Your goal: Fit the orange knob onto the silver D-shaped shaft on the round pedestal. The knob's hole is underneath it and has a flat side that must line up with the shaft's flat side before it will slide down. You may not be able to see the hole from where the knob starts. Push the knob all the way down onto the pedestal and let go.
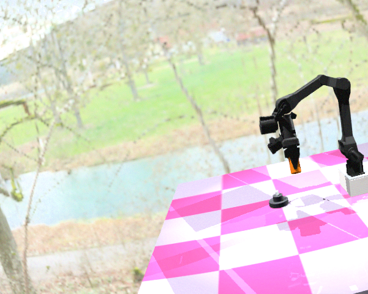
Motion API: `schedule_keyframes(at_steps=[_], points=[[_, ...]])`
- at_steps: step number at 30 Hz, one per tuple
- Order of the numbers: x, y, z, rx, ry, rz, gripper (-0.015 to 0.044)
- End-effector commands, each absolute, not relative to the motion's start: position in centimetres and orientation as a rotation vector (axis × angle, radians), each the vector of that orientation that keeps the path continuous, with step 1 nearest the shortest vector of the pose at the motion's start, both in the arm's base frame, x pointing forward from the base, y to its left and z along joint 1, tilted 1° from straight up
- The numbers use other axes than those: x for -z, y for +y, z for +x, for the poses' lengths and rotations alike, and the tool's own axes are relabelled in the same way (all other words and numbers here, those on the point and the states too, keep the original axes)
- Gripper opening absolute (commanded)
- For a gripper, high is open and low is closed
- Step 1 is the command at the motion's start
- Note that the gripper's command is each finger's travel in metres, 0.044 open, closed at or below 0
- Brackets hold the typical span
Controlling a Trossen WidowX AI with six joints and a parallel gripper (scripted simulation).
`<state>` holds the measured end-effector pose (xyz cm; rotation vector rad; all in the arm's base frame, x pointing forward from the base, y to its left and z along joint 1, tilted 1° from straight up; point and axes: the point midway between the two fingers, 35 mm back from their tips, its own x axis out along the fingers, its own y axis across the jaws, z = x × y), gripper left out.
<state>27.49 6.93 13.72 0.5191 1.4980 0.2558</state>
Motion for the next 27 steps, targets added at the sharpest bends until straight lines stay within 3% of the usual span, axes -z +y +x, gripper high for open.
schedule_keyframes(at_steps=[1, 16, 27], points=[[-13.3, 7.2, 27.7, -0.190, 1.503, 0.457, 0.0000], [-10.2, 8.3, 27.9, 0.109, 1.561, 0.165, 0.0000], [-5.4, 8.7, 28.9, 0.121, 1.559, 0.156, 0.0000]])
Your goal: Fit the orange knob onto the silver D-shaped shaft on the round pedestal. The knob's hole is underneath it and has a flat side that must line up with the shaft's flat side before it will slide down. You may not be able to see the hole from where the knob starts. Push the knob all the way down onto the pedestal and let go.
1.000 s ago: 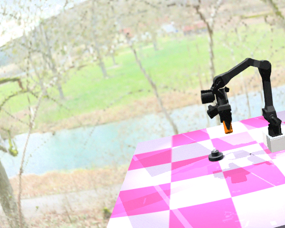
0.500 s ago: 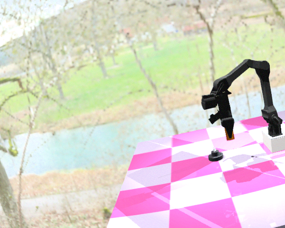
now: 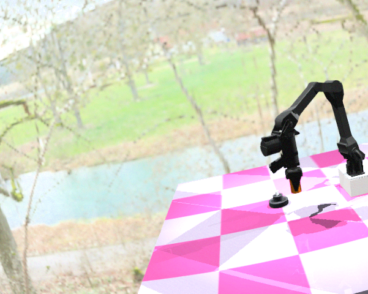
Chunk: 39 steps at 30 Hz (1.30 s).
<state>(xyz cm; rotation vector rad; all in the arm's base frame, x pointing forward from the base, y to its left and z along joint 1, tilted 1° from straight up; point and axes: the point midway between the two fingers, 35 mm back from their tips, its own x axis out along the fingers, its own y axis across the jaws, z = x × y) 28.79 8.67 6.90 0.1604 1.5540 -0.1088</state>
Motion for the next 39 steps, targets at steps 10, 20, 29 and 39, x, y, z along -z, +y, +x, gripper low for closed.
schedule_keyframes(at_steps=[10, 20, 29, 39], points=[[0.1, 8.9, 29.3, 0.134, 1.557, 0.145, 0.0000], [3.4, 9.0, 29.3, 0.142, 1.557, 0.139, 0.0000], [3.3, 9.1, 29.3, 0.138, 1.561, 0.137, 0.0158], [3.3, 9.1, 29.3, 0.138, 1.561, 0.137, 0.0240]])
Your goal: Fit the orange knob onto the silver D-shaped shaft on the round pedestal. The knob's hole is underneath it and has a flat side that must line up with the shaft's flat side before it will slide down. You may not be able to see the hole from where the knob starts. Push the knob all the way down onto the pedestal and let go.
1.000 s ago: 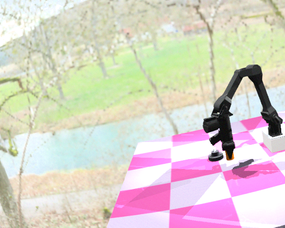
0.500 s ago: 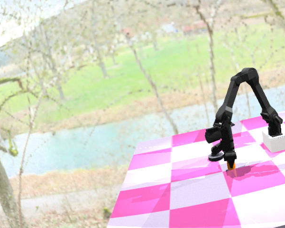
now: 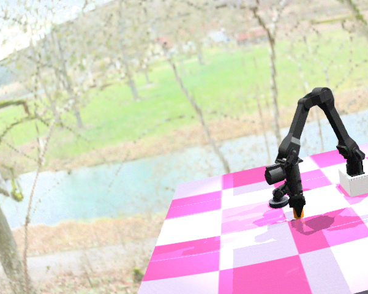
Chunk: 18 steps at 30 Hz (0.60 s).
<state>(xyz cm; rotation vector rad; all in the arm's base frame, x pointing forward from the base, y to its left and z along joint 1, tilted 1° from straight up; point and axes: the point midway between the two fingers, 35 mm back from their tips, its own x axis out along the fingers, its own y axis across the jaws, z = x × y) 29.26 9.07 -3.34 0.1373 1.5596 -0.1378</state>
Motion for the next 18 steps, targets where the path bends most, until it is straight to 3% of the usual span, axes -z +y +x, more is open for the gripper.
schedule_keyframes(at_steps=[1, 9, 16, 18], points=[[3.3, 9.1, 29.3, 0.138, 1.561, 0.137, 0.0240], [3.3, 9.1, 29.3, 0.138, 1.561, 0.137, 0.0240], [-4.5, 9.1, 29.3, 0.142, 1.556, 0.139, 0.0424], [-4.8, 9.1, 29.2, 0.142, 1.556, 0.139, 0.0440]])
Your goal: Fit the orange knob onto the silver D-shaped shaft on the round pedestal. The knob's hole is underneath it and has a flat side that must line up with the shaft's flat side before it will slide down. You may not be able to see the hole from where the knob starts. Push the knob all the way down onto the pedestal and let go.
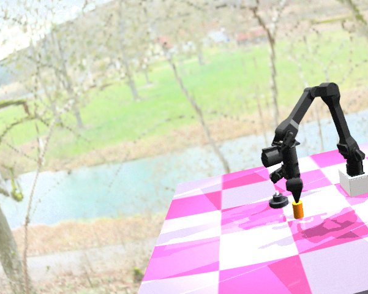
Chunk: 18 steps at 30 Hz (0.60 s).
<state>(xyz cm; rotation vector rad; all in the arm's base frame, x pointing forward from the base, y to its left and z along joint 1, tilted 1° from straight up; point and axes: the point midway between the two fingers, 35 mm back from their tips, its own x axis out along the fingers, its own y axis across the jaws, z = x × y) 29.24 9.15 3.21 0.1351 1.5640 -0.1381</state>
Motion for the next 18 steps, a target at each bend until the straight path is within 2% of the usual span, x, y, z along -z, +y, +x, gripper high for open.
schedule_keyframes(at_steps=[1, 18], points=[[-4.8, 9.1, 29.2, 0.142, 1.556, 0.139, 0.0440], [-2.2, 9.1, 29.3, 0.142, 1.556, 0.139, 0.0440]])
